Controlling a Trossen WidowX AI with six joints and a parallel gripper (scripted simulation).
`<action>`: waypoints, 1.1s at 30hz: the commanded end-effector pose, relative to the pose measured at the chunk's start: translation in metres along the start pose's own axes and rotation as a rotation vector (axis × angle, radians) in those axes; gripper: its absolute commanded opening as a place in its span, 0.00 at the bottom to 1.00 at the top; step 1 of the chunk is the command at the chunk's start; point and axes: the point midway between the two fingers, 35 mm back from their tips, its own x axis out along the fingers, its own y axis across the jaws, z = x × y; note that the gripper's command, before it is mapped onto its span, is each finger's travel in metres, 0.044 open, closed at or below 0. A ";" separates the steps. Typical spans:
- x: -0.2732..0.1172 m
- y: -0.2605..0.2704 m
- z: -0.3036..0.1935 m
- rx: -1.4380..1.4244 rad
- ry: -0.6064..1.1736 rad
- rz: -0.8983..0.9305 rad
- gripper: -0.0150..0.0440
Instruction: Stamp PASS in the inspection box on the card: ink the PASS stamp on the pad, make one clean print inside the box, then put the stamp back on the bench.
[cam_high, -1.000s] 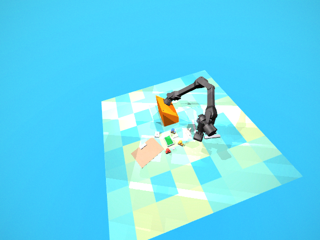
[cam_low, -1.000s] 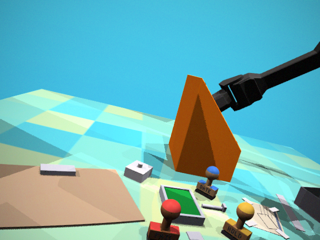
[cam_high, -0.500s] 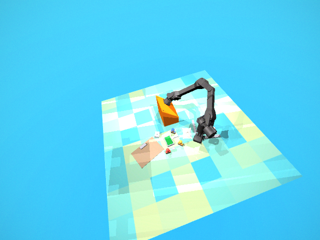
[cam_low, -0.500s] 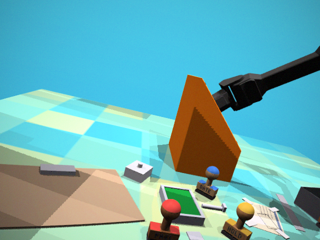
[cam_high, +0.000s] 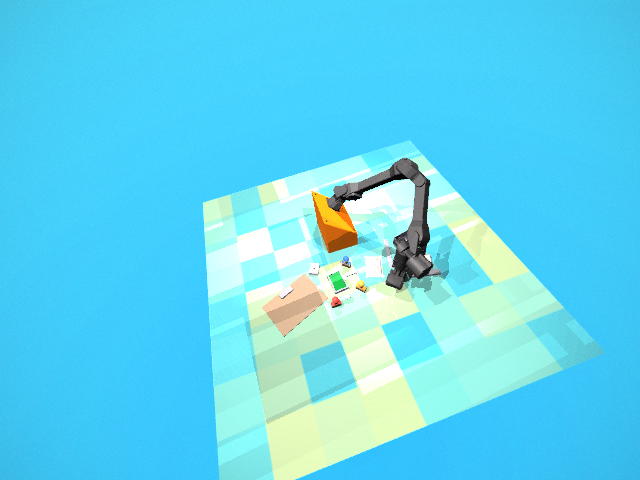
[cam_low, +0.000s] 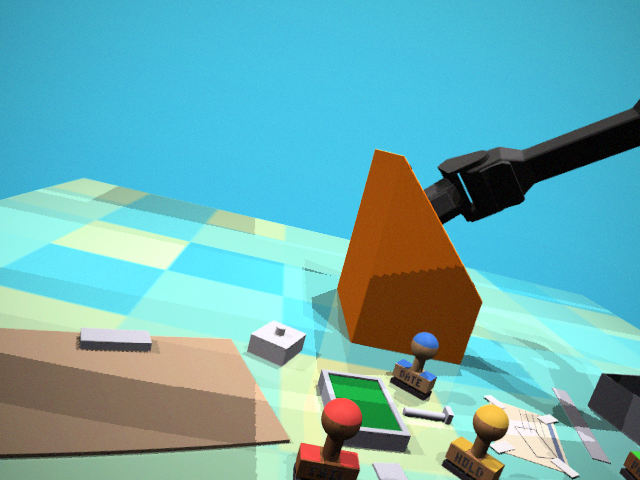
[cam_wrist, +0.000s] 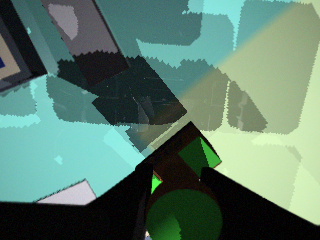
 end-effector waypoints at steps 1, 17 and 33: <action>0.008 -0.001 -0.003 0.013 0.008 0.003 0.25; 0.012 0.001 -0.001 0.001 0.001 0.004 0.61; -0.104 -0.001 -0.003 0.014 0.011 0.000 0.68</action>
